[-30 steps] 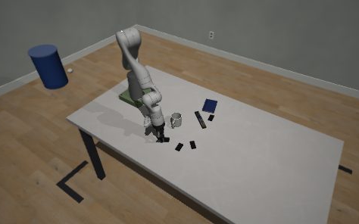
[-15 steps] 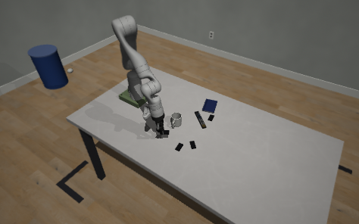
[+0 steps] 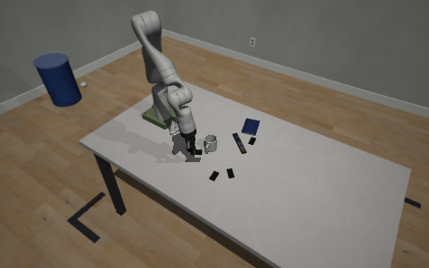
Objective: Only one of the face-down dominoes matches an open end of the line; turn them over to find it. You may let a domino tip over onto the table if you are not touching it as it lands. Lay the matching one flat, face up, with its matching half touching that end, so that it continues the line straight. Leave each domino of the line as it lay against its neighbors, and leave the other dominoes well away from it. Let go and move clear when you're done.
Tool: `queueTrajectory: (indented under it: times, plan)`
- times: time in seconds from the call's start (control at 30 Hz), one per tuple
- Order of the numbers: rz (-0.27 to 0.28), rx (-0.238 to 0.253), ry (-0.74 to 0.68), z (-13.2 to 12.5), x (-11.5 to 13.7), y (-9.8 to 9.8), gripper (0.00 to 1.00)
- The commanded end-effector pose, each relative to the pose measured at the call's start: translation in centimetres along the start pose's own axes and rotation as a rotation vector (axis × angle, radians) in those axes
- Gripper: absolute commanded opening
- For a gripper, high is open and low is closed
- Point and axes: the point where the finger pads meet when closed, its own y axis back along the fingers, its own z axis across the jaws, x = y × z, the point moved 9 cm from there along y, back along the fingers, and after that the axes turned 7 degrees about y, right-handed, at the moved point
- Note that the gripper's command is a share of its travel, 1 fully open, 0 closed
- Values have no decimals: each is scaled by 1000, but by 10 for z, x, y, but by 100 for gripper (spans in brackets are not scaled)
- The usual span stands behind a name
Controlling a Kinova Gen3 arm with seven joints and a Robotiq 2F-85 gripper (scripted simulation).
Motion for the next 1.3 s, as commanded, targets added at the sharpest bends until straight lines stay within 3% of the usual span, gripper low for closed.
queueTrajectory:
  times: [0.0, 0.73, 0.93, 1.17, 1.27]
  plan:
    - [-1, 3, 0, -1, 0, 2, 31]
    - [-3, -19, -30, -2, 0, 2, 31]
    - [-10, -71, -98, -6, 0, 2, 31]
    - [-20, -180, -248, -15, 3, 1, 31]
    - [-22, -201, -278, -17, 3, 1, 31]
